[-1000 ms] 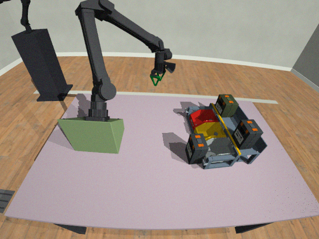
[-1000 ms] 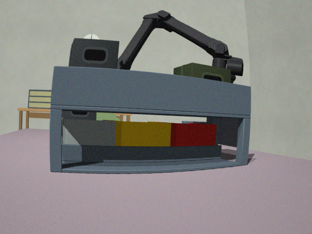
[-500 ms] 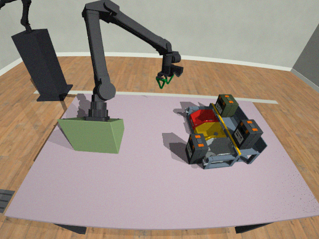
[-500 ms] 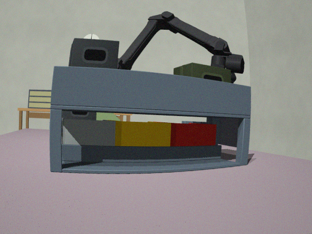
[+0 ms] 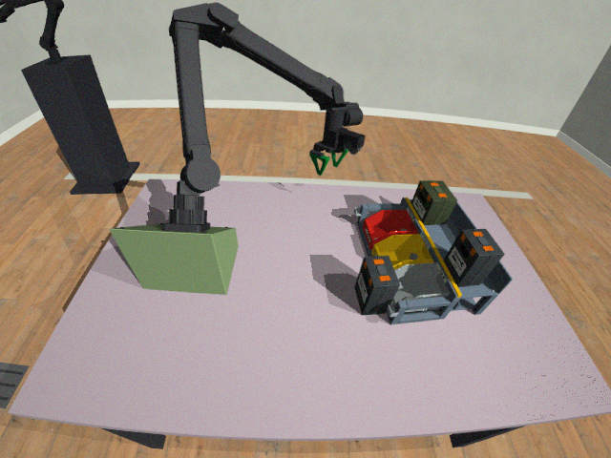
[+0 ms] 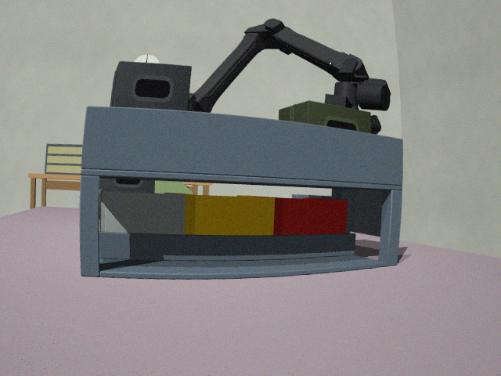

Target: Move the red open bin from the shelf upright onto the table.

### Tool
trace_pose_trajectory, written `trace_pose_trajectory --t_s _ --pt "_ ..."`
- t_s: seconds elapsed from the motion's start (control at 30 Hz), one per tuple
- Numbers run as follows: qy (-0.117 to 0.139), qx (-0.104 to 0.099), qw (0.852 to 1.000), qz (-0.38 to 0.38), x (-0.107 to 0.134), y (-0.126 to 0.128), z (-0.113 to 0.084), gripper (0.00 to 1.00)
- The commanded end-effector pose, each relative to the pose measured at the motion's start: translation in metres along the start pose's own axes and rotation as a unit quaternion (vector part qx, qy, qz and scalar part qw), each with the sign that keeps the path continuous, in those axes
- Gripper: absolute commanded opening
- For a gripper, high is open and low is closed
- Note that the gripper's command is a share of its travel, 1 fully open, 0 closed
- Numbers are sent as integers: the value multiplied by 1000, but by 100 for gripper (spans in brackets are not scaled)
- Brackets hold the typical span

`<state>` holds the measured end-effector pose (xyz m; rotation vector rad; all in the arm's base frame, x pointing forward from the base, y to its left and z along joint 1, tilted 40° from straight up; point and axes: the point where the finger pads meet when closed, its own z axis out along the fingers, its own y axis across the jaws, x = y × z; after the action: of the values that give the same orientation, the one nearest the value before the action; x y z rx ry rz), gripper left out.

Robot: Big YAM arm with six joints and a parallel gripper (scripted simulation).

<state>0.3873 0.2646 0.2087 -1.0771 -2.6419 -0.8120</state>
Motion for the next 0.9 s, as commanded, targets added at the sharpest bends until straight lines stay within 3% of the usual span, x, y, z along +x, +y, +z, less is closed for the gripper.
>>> trace_pose_trajectory --t_s 0.0,0.47,0.57,0.6,0.87 --pt "4 -2 1000 15 -3 12 -1 100" --pt "5 -11 995 100 -61 6 -7 100" --pt "12 -3 995 98 -54 4 1 100" --pt "6 -11 994 111 -68 4 -7 100" --pt "11 -13 988 154 -94 -4 -7 100"
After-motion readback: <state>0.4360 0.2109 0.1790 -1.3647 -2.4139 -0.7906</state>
